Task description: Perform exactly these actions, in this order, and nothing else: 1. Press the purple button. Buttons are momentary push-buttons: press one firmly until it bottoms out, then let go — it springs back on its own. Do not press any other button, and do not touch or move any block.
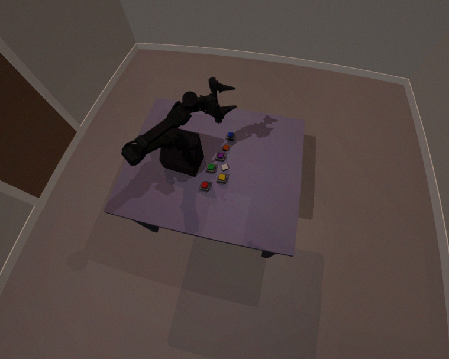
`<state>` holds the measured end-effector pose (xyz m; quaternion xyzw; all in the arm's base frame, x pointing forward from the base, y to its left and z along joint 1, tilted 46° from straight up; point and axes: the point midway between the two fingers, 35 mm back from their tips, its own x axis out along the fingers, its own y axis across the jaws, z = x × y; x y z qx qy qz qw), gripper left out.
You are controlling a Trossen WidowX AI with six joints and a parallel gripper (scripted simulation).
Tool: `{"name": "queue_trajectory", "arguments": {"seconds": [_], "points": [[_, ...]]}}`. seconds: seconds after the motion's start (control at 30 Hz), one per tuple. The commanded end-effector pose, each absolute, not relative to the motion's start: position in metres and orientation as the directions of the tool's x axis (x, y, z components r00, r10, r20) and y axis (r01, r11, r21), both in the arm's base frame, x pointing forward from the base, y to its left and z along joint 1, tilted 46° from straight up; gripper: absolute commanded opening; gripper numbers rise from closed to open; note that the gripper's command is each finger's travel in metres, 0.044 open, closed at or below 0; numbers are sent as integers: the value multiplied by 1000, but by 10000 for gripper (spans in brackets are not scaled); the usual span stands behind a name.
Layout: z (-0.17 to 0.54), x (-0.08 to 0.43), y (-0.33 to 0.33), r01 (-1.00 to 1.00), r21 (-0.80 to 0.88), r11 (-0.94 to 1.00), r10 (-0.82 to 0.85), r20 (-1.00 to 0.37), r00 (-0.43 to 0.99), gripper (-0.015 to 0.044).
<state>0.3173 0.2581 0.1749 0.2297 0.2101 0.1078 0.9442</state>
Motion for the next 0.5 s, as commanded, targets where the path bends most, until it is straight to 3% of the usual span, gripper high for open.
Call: {"name": "queue_trajectory", "arguments": {"seconds": [0.0, 0.13, 0.27, 0.47], "points": [[171, 319, 256, -97, 466, 879, 289, -361, 887, 400], [95, 336, 213, 68, 202, 977, 63, -581, 812, 400], [44, 336, 171, 153, -22, 988, -124, -703, 700, 400], [-28, 310, 89, 171, -411, 895, -444, -802, 398, 400]]}}
